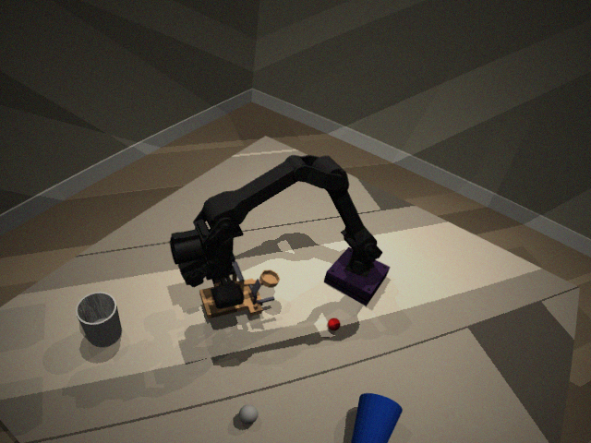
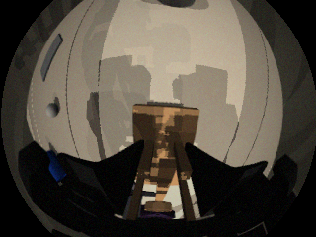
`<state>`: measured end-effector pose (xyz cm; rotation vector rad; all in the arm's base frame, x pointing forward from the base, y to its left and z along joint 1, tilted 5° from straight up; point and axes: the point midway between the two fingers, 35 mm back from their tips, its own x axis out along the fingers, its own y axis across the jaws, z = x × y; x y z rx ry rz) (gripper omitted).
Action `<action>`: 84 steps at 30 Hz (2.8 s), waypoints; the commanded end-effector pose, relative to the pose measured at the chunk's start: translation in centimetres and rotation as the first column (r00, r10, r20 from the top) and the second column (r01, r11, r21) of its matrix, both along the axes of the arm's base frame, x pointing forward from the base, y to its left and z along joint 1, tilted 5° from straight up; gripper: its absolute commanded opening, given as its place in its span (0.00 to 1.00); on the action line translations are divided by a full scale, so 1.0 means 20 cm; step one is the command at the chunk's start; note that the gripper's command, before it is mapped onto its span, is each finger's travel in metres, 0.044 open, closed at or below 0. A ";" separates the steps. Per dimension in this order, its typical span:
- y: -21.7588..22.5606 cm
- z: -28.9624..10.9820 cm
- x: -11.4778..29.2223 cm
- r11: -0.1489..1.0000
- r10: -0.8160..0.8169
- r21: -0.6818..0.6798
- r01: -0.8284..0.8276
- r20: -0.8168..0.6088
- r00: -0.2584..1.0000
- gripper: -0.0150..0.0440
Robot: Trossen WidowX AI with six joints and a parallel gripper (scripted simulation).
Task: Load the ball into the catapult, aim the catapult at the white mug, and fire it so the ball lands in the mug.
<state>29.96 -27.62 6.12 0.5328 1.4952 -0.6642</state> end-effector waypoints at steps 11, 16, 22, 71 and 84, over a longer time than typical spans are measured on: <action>0.00 -0.11 -0.01 1.000 0.002 0.003 -0.002 -0.002 1.000 0.25; -0.01 -0.15 -0.01 1.000 0.003 0.003 -0.002 -0.003 1.000 0.25; -0.01 -0.15 -0.01 1.000 -0.001 0.002 0.001 -0.002 1.000 0.25; 0.55 0.35 0.10 0.980 0.197 0.022 -0.197 -0.004 0.980 0.76; 1.21 0.04 -0.24 0.879 0.476 0.054 -0.475 -0.019 0.879 0.76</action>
